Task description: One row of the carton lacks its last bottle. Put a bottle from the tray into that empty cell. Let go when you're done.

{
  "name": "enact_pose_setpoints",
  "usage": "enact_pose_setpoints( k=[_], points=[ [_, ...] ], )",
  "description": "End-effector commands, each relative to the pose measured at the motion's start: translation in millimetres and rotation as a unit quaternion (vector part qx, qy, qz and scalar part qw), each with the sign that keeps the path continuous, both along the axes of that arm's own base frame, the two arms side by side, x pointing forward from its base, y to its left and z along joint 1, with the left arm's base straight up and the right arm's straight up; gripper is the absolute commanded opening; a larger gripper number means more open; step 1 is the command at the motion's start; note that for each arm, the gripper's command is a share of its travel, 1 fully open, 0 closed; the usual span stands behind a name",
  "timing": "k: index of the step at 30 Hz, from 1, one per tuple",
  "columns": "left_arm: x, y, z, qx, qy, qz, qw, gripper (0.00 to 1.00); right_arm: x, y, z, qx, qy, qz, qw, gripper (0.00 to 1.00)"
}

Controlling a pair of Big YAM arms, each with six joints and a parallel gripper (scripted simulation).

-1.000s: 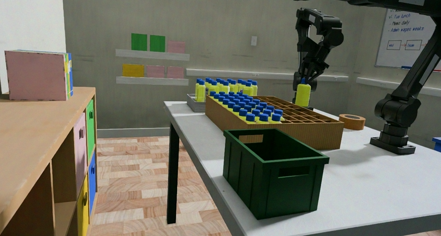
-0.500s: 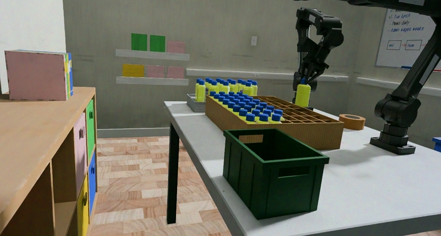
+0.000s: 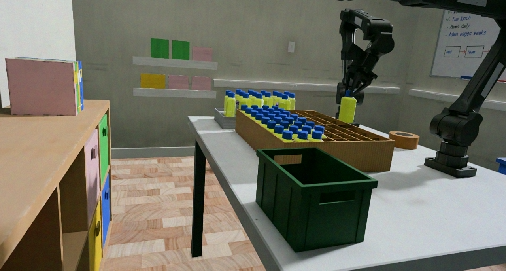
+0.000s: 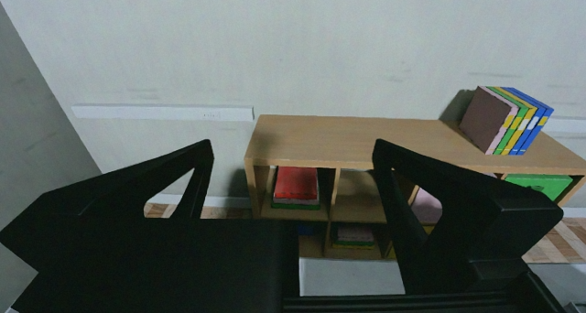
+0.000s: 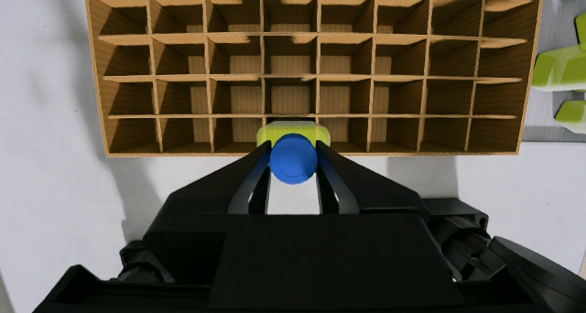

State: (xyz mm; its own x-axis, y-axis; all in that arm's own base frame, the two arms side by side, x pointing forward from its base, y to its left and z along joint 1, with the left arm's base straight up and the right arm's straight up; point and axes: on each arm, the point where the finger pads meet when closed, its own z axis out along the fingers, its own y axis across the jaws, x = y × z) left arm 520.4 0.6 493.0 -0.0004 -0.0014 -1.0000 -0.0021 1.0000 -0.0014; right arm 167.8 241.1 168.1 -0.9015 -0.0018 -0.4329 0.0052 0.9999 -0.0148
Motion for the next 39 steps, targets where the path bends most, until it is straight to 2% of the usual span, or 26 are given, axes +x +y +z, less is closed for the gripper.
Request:
enact_pose_setpoints(
  k=[1,32,33,34,38,39],
  points=[
    [7.3,-1.6,40.8,-0.001,-0.029,-0.002,1.0,1.0,10.5,26.9,37.6,0.04,-0.017,0.001,0.999,0.29],
    [7.3,-1.6,40.8,-0.001,-0.029,-0.002,1.0,1.0,10.6,26.4,38.0,0.04,-0.017,0.001,0.999,0.29],
    [7.3,-1.6,40.8,-0.001,-0.029,-0.002,1.0,1.0,3.2,-0.2,8.5,0.012,-0.008,0.002,1.0,0.29],
    [7.3,-1.6,40.8,-0.001,-0.029,-0.002,1.0,1.0,2.6,-2.0,-6.0,0.001,-0.004,0.001,1.0,0.29],
    [7.3,-1.6,40.8,-0.001,-0.029,-0.002,1.0,1.0,4.7,3.7,-9.2,0.001,-0.003,0.0,1.0,0.29],
    [7.3,-1.6,40.8,-0.001,-0.029,-0.002,1.0,1.0,5.9,6.3,1.3,0.015,-0.009,0.001,1.0,0.29]
  ],
)
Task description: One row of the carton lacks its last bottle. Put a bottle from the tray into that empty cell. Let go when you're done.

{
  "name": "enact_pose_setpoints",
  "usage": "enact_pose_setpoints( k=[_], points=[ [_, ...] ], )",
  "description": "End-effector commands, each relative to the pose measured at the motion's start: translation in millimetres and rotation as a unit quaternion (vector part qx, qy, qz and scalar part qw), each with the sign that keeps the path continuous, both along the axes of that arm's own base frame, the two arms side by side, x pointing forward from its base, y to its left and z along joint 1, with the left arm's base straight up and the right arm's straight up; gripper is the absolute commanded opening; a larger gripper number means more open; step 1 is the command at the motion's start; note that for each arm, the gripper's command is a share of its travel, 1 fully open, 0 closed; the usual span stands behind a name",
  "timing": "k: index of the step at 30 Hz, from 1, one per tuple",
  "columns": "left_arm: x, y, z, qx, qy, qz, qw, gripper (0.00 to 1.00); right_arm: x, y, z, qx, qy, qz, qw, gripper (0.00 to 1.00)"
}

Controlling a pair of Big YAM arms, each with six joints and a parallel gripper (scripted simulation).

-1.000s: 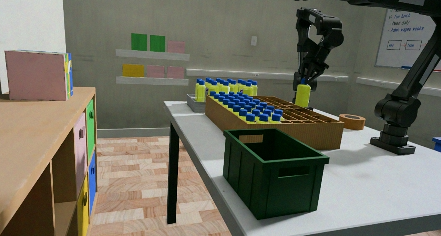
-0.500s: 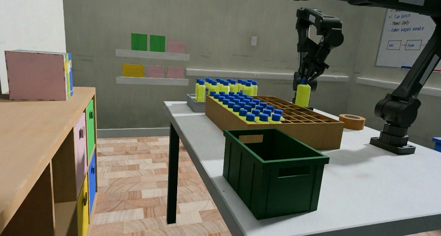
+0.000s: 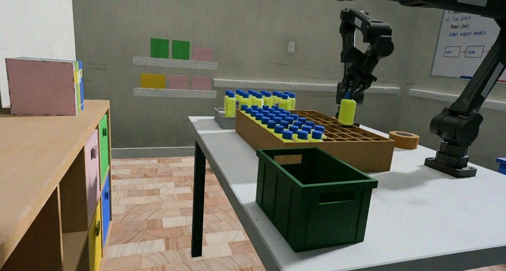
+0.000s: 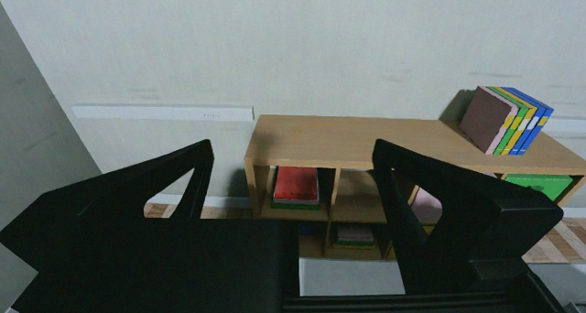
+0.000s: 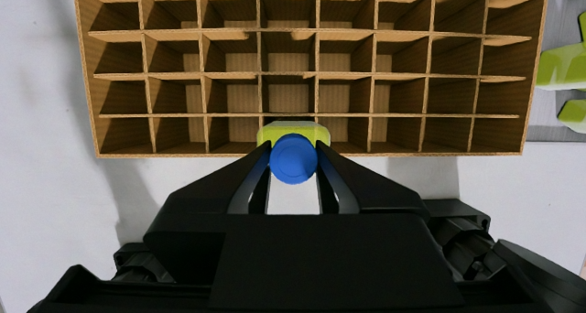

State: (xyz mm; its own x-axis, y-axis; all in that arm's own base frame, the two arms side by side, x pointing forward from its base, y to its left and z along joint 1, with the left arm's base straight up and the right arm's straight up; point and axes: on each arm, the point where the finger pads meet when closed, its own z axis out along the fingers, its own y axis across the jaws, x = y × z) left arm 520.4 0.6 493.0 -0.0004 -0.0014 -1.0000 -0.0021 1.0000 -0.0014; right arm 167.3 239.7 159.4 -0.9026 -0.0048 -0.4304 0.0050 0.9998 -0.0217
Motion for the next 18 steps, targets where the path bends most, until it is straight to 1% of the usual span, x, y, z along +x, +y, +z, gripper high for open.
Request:
enact_pose_setpoints(
  k=[1,2,4,7,9,11,12,13,15,16,17,18],
  points=[
    [7.3,-1.6,40.8,-0.001,-0.029,-0.002,1.0,1.0,6.5,7.7,10.0,0.019,-0.01,0.0,1.0,0.29],
    [7.3,-1.6,40.8,-0.001,-0.029,-0.002,1.0,1.0,6.5,7.7,10.0,0.019,-0.01,0.0,1.0,0.29],
    [7.3,-1.6,40.8,-0.001,-0.029,-0.002,1.0,1.0,3.9,0.1,-9.4,0.0,-0.003,0.0,1.0,0.29],
    [7.3,-1.6,40.8,-0.001,-0.029,-0.002,1.0,1.0,6.2,6.2,-7.2,0.007,-0.006,-0.001,1.0,0.29],
    [7.3,-1.6,40.8,-0.001,-0.029,-0.002,1.0,1.0,4.9,1.5,-12.3,0.006,-0.006,0.0,1.0,0.29],
    [7.3,-1.6,40.8,-0.001,-0.029,-0.002,1.0,1.0,7.0,6.4,-11.4,0.008,-0.007,0.0,1.0,0.29],
    [7.3,-1.6,40.8,-0.001,-0.029,-0.002,1.0,1.0,4.9,1.9,-19.0,0.001,-0.004,-0.001,1.0,0.29],
    [7.3,-1.6,40.8,-0.001,-0.029,-0.002,1.0,1.0,4.6,2.0,-20.4,0.002,-0.004,-0.001,1.0,0.29],
    [7.3,-1.6,40.8,-0.001,-0.029,-0.002,1.0,1.0,6.6,6.3,-17.7,0.008,-0.006,-0.002,1.0,0.29],
    [7.3,-1.6,40.8,-0.001,-0.029,-0.002,1.0,1.0,5.3,2.9,-23.1,0.004,-0.005,-0.001,1.0,0.29],
    [7.3,-1.6,40.8,-0.001,-0.029,-0.002,1.0,1.0,8.4,10.0,-7.7,0.023,-0.012,-0.001,1.0,0.29],
    [7.3,-1.6,40.8,-0.001,-0.029,-0.002,1.0,1.0,8.4,10.0,-7.7,0.023,-0.012,-0.001,1.0,0.29]
  ],
)
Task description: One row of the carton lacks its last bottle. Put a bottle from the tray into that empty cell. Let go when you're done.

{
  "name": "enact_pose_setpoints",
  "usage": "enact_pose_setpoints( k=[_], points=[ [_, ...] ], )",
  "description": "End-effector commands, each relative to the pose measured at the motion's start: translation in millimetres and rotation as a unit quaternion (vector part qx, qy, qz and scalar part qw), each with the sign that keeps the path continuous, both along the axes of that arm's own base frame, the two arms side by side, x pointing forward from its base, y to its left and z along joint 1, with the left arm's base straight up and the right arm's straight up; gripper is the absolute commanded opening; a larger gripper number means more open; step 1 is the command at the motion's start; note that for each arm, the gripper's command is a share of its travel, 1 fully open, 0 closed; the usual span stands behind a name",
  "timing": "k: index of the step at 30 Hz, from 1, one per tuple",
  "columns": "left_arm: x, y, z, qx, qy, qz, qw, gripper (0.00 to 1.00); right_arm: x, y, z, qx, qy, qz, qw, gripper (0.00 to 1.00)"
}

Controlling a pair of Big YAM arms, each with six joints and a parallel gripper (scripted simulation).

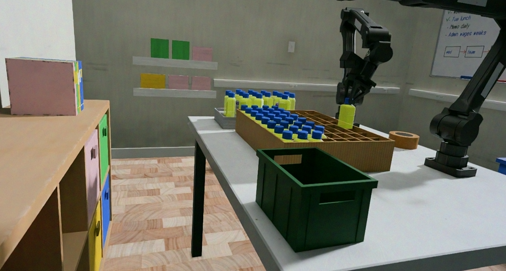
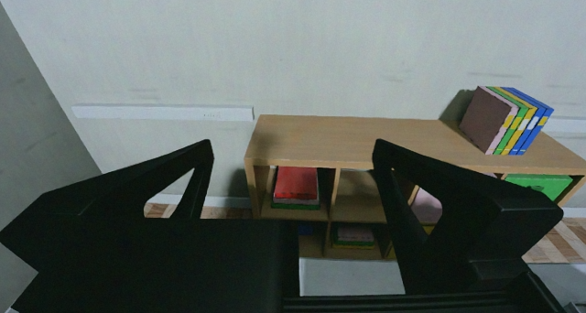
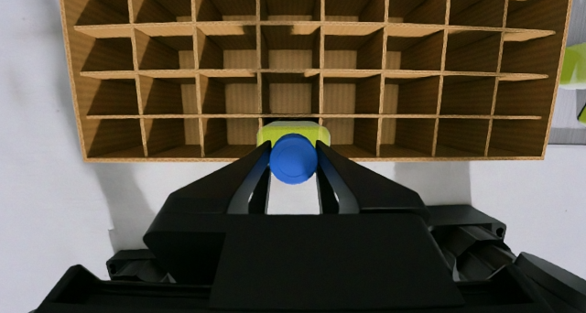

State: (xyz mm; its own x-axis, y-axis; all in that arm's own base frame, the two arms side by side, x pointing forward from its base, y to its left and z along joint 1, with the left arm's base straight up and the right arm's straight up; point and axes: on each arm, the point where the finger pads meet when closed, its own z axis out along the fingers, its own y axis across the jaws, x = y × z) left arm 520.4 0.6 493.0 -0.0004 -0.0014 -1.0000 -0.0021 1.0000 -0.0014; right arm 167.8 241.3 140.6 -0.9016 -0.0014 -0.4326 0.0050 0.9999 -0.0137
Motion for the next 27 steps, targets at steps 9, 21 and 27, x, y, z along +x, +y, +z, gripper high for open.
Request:
enact_pose_setpoints(
  k=[9,21,27],
  points=[
    [7.3,-1.6,40.8,-0.001,-0.029,-0.002,1.0,1.0,4.5,1.0,-14.1,0.005,-0.005,-0.002,1.0,0.29],
    [7.3,-1.6,40.8,-0.001,-0.029,-0.002,1.0,1.0,3.7,-0.1,-31.5,0.0,-0.002,-0.001,1.0,0.29],
    [7.3,-1.6,40.8,-0.001,-0.029,-0.002,1.0,1.0,5.1,3.2,-34.8,0.006,-0.005,0.0,1.0,0.29]
  ],
)
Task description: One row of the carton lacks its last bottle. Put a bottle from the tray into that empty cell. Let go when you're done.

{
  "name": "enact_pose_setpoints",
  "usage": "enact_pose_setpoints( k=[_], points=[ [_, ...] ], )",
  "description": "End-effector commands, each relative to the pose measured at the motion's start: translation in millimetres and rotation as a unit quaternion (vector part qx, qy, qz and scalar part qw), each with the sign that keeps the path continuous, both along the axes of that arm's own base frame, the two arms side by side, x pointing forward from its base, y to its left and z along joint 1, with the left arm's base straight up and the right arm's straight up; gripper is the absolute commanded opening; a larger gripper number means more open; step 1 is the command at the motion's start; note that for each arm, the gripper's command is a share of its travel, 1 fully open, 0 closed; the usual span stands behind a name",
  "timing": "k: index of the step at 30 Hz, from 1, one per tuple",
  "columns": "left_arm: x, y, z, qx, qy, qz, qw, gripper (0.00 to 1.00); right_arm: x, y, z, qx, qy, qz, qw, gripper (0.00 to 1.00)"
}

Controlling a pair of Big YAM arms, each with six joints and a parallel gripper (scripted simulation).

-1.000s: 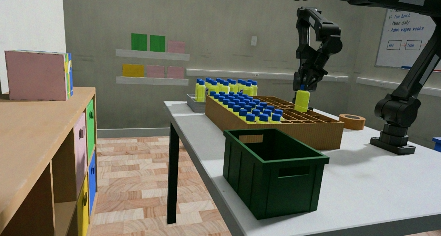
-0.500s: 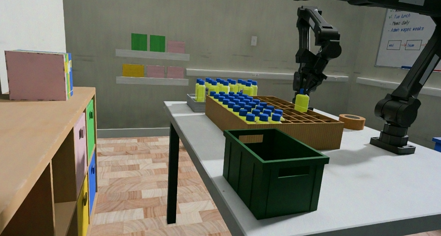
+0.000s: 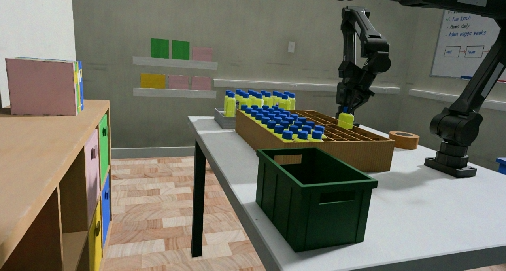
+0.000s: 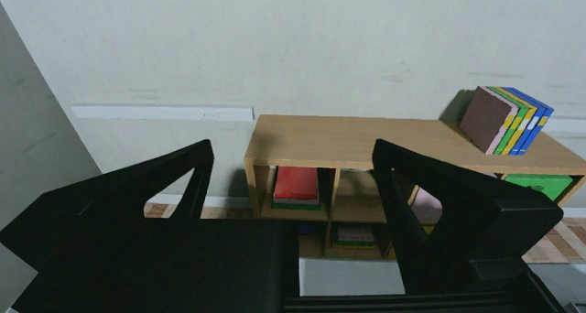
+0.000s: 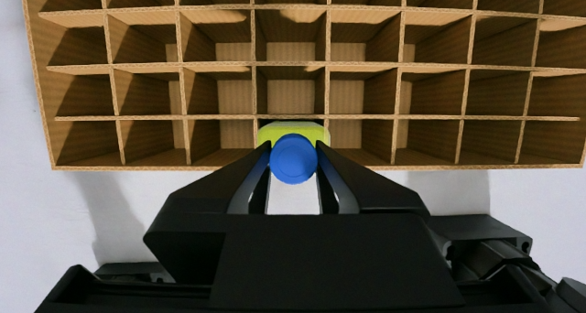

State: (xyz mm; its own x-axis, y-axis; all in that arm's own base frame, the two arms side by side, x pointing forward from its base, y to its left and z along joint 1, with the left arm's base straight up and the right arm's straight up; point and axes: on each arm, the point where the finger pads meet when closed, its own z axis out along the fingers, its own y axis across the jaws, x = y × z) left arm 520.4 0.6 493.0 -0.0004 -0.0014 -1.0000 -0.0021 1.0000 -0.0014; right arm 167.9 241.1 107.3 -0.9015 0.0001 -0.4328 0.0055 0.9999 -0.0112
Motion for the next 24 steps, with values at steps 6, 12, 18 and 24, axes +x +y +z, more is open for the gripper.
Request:
enact_pose_setpoints(
  k=[6,12,18,24],
  points=[
    [7.3,-1.6,40.8,-0.001,-0.029,-0.002,1.0,1.0,6.8,9.3,0.7,0.016,-0.01,0.0,1.0,0.29],
    [7.3,-1.6,40.8,-0.001,-0.029,-0.002,1.0,1.0,4.2,-0.5,-19.6,-0.002,-0.002,0.0,1.0,0.29],
    [7.3,-1.6,40.8,-0.001,-0.029,-0.002,1.0,1.0,5.3,4.9,-23.0,0.005,-0.005,0.0,1.0,0.29],
    [7.3,-1.6,40.8,-0.001,-0.029,-0.002,1.0,1.0,8.5,12.0,-18.4,0.019,-0.01,0.0,1.0,0.29]
  ],
)
